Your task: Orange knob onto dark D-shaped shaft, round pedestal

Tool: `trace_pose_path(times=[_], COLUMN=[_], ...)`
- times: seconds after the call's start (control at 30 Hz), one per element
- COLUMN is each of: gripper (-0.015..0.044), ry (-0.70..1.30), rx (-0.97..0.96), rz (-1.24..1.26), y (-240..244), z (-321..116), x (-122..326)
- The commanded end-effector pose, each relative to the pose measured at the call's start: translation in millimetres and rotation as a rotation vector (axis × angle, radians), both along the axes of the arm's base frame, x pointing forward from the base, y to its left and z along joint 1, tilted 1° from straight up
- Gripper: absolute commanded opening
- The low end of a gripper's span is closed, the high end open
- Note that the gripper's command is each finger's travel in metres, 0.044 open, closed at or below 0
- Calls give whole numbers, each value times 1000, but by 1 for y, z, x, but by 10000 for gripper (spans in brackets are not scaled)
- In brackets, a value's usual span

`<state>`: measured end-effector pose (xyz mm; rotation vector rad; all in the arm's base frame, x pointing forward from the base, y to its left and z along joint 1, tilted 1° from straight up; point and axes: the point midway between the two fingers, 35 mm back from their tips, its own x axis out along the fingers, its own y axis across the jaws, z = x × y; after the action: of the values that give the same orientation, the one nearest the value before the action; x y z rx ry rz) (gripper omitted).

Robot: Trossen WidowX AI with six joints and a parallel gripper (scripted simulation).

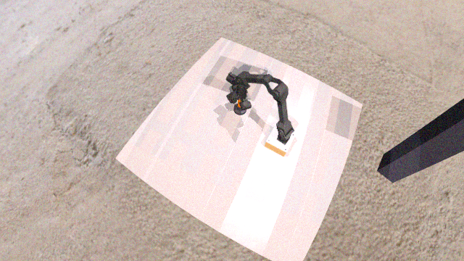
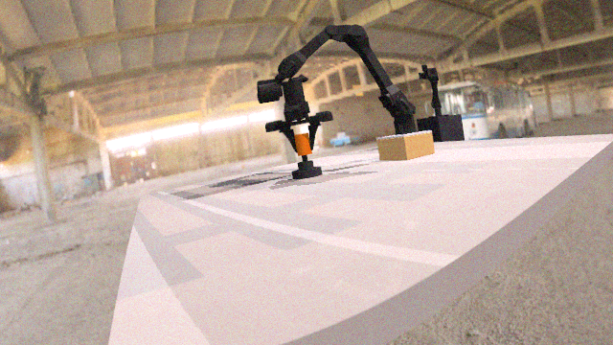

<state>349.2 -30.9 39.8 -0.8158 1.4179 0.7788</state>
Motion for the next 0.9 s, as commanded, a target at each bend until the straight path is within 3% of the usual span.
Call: trace_pose_path(times=[0.0,0.87], gripper=[0,0], ry=[-14,-13], rx=[-5,-6], rz=[32,86], y=[-1,-1], z=[5,3], x=[5,7])
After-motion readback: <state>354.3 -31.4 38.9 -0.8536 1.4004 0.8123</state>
